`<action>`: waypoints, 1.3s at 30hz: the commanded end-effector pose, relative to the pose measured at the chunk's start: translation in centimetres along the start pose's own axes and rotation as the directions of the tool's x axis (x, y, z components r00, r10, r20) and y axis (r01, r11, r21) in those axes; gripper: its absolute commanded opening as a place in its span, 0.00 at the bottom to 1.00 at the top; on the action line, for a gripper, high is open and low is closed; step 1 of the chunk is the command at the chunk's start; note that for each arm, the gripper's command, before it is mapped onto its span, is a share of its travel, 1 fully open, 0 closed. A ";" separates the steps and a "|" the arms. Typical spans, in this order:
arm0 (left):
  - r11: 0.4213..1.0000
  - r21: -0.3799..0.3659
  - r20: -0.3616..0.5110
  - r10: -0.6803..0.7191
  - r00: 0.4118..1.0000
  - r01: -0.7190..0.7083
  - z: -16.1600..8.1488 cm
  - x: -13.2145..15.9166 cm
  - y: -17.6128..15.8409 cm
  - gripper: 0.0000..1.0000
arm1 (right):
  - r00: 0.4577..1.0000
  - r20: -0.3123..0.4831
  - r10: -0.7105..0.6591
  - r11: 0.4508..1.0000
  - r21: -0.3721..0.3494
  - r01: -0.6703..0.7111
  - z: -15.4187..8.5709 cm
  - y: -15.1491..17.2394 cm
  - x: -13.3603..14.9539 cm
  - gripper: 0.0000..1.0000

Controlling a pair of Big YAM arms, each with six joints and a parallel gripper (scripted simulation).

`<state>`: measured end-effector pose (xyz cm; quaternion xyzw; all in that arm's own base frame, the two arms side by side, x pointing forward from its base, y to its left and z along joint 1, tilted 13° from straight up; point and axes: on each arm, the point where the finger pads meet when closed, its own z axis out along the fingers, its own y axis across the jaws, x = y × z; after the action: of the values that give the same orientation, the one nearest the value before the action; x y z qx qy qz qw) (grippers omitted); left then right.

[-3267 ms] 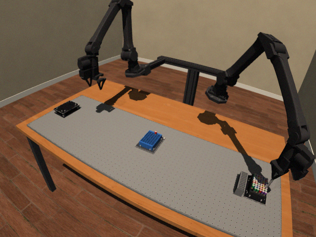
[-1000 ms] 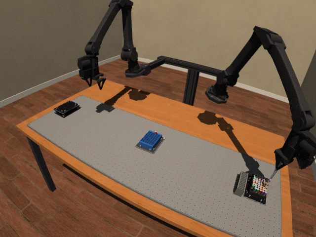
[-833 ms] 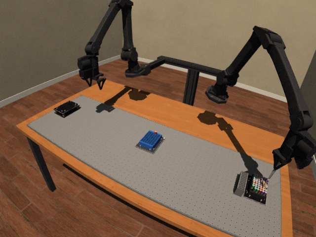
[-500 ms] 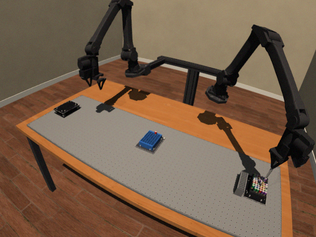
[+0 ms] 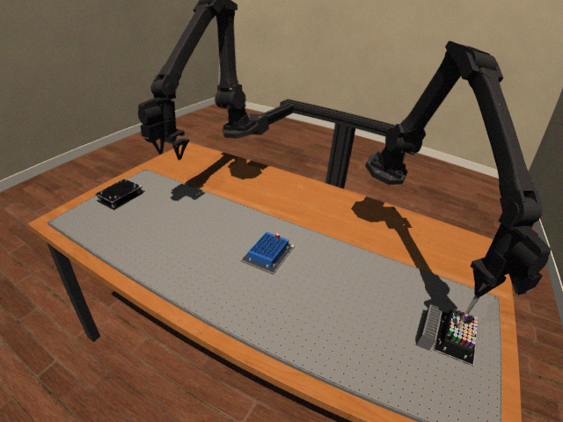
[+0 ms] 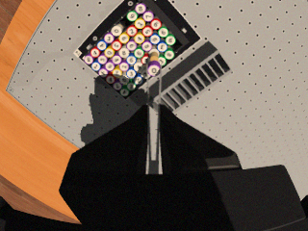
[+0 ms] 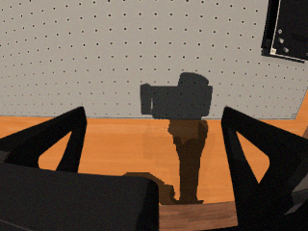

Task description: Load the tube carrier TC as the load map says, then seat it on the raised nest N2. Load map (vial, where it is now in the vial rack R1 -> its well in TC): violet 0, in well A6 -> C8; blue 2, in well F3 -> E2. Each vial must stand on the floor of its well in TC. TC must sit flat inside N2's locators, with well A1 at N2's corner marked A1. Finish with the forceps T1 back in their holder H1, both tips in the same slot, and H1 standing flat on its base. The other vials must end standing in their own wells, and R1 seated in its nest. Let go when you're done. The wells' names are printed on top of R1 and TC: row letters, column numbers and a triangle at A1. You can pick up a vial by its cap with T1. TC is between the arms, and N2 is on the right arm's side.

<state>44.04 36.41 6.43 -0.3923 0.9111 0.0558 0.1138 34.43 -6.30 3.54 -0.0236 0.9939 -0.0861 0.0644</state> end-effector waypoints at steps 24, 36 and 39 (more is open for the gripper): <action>1.000 0.003 0.038 -0.012 0.999 0.012 -0.9 2.0 -2.7 0.09 | 0.997 0.078 0.031 0.999 0.014 -0.032 -1.9 -1.0 -3.3 1.00; 1.000 0.006 0.041 -0.007 0.999 0.007 -1.0 3.6 -4.3 0.09 | 0.997 0.078 0.031 0.999 0.014 -0.032 -1.9 -1.0 -3.3 1.00; 1.000 0.004 0.037 -0.011 0.999 0.011 -0.8 4.0 -4.4 0.09 | 0.997 0.078 0.031 0.999 0.014 -0.032 -1.9 -1.0 -3.3 1.00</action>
<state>44.04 30.51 5.31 -0.3900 0.9118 0.0570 0.1148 34.43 -6.30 3.54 -0.0236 0.9939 -0.0861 0.0644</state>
